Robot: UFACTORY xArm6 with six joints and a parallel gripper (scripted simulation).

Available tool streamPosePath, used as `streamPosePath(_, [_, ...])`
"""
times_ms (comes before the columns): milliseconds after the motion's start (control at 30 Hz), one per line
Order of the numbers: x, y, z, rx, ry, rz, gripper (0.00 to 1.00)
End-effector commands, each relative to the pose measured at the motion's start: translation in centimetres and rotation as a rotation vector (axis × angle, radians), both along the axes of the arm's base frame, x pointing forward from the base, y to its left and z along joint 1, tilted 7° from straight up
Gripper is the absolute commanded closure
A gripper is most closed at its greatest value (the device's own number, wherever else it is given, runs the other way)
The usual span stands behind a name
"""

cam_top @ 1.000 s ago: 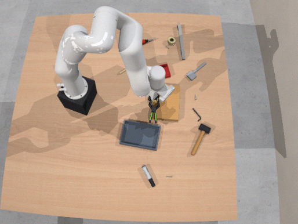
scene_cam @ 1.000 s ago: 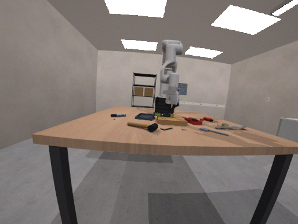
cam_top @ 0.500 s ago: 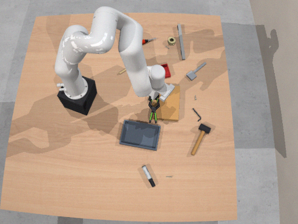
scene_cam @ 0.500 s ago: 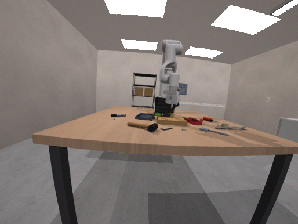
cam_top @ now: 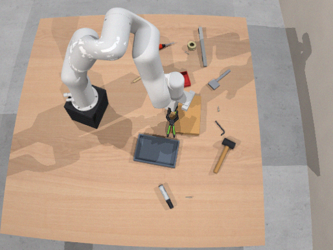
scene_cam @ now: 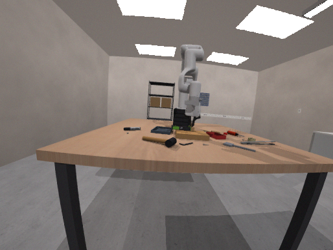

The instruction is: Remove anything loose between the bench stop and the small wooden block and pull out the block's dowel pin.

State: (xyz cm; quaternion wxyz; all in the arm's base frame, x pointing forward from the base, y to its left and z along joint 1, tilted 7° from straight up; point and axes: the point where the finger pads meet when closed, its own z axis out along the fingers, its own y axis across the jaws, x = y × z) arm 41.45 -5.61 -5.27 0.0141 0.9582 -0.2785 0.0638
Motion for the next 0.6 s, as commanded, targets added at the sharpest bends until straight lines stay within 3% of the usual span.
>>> streamPosePath(0, [0.16, -0.02, 0.13, -0.005, 0.003, 0.092, 1.00])
streamPosePath(567, [0.15, -0.02, 0.16, -0.034, 0.019, 0.342, 1.00])
